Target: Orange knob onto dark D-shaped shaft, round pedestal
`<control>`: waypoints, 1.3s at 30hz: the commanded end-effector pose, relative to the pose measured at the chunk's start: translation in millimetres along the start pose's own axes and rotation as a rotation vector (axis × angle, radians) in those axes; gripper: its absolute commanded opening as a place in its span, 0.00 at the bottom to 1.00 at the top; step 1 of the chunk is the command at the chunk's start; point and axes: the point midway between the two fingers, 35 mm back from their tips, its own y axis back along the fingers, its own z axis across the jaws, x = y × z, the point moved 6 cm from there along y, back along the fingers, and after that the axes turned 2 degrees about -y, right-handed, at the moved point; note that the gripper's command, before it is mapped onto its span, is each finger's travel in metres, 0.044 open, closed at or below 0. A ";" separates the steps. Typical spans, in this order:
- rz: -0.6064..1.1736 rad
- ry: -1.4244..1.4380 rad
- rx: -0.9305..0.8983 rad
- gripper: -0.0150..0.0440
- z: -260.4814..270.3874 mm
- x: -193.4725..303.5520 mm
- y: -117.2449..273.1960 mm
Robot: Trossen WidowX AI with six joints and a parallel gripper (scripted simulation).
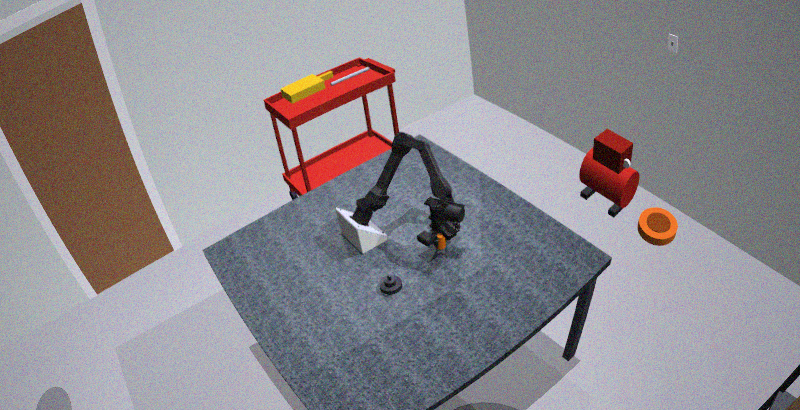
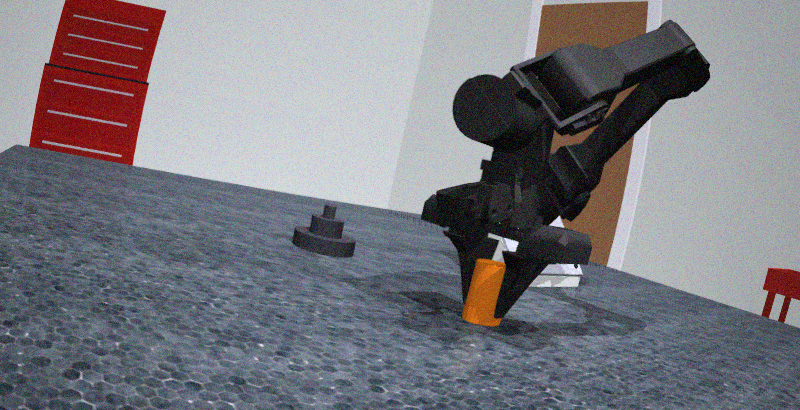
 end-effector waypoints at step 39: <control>0.007 -0.015 0.012 0.25 -18.3 11.3 137.7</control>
